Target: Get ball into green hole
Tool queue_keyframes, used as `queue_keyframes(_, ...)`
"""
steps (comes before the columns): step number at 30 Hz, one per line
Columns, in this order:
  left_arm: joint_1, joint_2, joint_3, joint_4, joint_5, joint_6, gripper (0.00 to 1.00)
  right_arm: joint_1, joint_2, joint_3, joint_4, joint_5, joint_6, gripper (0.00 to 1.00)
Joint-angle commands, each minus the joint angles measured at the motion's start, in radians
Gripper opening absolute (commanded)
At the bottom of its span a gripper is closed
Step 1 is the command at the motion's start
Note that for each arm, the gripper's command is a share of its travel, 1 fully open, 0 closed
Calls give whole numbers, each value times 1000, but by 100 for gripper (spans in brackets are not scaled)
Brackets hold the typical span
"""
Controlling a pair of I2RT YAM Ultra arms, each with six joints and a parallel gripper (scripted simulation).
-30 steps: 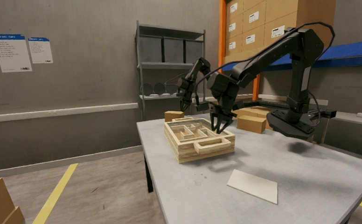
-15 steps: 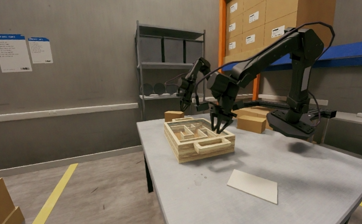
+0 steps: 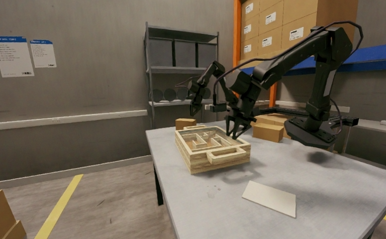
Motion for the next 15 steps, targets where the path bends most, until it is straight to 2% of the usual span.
queue_keyframes(1, 21, -87, -24, 65, 54, 10, 38, -30, -85, -1, 65, -59, -40, 38)
queue_keyframes(11, 137, -373, -127, 246, 213, 23, 38, -185, -344, -25, 222, -247, -151, 38)
queue_keyframes(13, 137, -373, -127, 246, 213, 23, 38, -185, -344, -25, 222, -247, -151, 38)
queue_keyframes(15, 162, -428, -148, 286, 244, 23, 38, -220, -386, -51, 254, -289, -165, 38)
